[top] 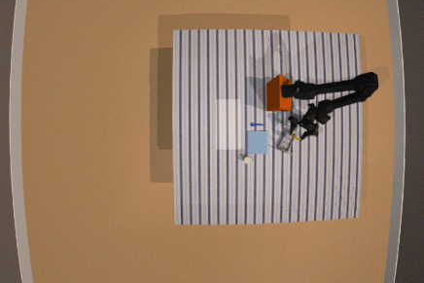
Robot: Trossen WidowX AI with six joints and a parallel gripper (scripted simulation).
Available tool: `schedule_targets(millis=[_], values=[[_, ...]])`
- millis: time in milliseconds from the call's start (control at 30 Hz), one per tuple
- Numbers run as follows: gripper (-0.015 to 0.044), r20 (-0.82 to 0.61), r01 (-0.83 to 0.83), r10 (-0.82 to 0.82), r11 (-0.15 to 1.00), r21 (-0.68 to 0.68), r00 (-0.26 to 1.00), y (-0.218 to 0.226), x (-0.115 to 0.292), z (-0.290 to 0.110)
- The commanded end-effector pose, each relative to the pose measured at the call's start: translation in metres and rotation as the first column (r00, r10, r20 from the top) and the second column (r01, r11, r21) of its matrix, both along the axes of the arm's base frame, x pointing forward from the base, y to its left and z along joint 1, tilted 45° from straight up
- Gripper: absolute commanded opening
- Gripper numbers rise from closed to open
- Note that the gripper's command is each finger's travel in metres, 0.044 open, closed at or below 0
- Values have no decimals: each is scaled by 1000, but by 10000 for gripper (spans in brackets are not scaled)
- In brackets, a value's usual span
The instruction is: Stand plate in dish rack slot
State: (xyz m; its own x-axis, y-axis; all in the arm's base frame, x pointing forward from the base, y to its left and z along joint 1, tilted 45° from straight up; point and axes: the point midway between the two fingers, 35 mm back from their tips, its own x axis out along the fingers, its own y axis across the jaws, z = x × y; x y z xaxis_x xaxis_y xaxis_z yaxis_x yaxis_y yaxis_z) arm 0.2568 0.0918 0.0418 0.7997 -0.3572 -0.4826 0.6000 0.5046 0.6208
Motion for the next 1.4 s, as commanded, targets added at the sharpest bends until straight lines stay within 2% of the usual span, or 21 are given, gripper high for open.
schedule_targets(millis=[0, 333, 1067, 1367], values=[[0, 61, -6, 8, 1000, -28, 998, 2, -5, 5], [0, 74, -8, 10, 999, -31, 997, 4, -5, 5], [0, 67, -7, 9, 999, -33, 998, 33, 11, -36], [0, 56, -14, 16, 999, -35, 998, 29, 9, -35]])
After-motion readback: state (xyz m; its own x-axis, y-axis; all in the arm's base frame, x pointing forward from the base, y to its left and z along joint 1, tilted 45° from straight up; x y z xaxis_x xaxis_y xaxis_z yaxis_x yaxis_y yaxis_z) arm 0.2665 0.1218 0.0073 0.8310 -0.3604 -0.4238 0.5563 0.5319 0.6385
